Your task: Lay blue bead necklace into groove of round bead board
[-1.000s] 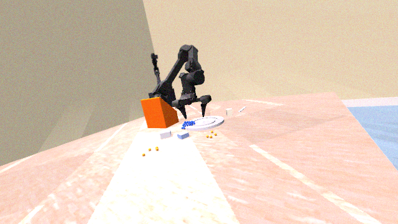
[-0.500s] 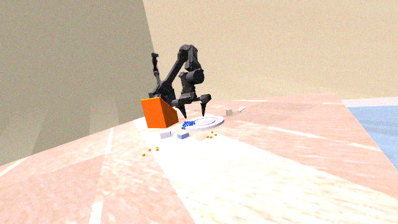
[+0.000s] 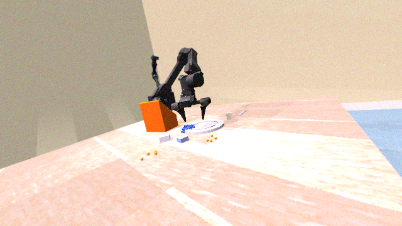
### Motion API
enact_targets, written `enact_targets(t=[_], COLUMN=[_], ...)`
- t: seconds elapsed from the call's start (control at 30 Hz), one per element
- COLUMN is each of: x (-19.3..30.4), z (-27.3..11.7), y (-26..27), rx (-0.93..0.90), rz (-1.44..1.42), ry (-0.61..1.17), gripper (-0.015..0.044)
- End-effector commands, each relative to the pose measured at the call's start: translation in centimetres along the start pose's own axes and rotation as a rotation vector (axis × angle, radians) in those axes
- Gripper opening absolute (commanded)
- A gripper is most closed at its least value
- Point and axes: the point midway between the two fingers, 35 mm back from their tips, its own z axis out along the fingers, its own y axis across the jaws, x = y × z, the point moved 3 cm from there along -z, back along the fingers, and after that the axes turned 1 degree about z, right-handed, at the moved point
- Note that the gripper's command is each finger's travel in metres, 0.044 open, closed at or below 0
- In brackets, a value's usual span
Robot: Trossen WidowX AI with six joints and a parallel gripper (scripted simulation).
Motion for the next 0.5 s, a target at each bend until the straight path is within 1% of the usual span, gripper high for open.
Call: enact_targets(t=[0.0, 0.3, 0.47], x=[-0.3, -1.5, -2.2], z=[-0.1, -0.5, -0.7], y=[-0.1, -1.3, -2.0], rx=[0.001, 0.005, 0.007], rz=[-0.124, -0.927, -1.353], ry=[-0.004, -0.006, -0.005], gripper=[0.0361, 0.0125, 0.0120])
